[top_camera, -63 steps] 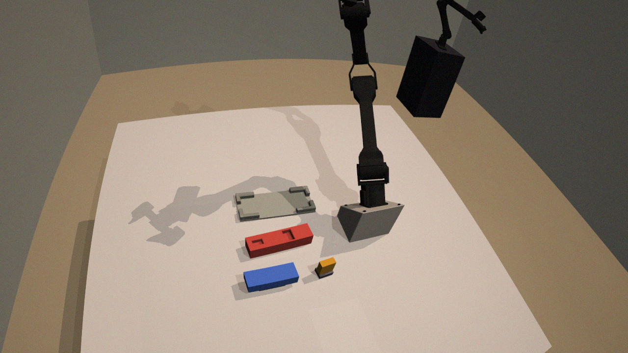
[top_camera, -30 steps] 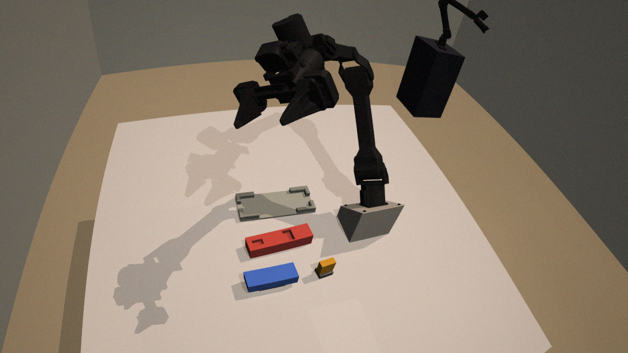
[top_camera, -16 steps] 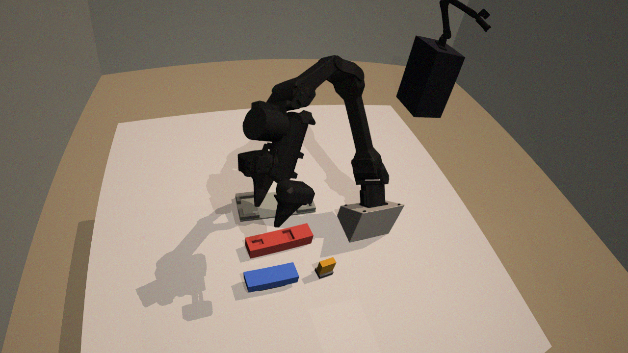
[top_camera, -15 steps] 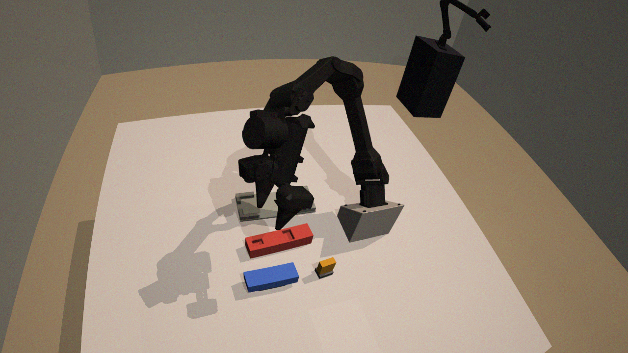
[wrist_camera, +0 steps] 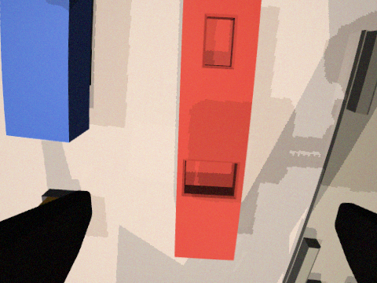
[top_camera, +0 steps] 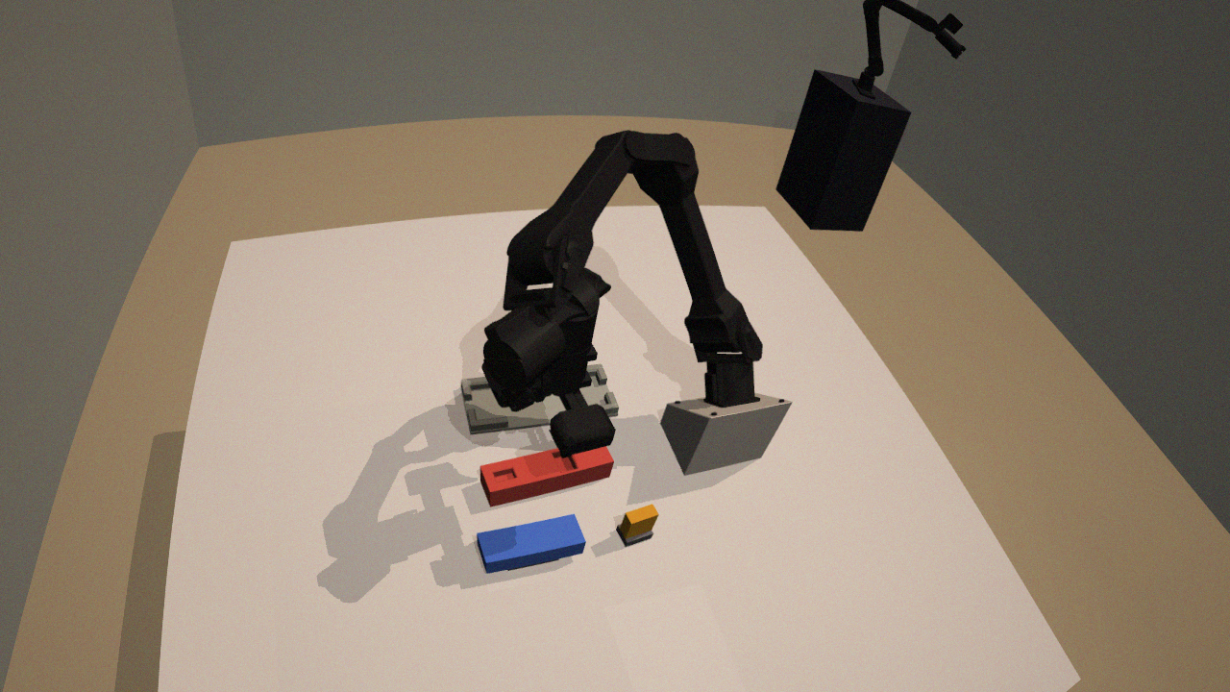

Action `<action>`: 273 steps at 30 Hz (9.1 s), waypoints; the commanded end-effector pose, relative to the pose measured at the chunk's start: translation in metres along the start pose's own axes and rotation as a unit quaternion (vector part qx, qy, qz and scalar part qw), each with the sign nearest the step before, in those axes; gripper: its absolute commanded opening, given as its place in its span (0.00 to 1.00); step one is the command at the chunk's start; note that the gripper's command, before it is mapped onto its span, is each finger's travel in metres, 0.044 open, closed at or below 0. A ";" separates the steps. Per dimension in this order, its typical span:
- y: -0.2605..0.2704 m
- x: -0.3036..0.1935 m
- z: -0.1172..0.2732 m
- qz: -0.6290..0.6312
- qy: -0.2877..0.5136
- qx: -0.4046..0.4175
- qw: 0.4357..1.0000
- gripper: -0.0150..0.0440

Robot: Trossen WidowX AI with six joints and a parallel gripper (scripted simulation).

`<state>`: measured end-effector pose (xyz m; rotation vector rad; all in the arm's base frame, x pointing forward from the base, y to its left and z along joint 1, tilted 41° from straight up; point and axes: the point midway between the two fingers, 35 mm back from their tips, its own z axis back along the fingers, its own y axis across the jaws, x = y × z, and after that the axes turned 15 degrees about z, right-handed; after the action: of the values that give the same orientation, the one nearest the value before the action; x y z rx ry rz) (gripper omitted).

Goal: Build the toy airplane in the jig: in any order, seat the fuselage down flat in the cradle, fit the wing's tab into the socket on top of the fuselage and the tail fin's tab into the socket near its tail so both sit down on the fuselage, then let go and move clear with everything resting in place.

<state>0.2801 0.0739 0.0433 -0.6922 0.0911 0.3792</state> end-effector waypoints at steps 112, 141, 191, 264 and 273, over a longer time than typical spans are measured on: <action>-0.001 -0.002 0.011 -0.001 0.006 -0.005 1.000 0.25; -0.071 -0.026 -0.020 -0.022 0.001 0.005 1.000 0.25; -0.136 -0.078 -0.054 -0.051 0.007 -0.010 0.999 0.58; -0.136 -0.072 -0.040 -0.052 0.007 -0.005 0.999 1.00; -0.134 -0.073 0.014 -0.050 0.007 -0.009 0.999 1.00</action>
<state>0.2636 -0.0466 0.1352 -0.7129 0.0699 0.2839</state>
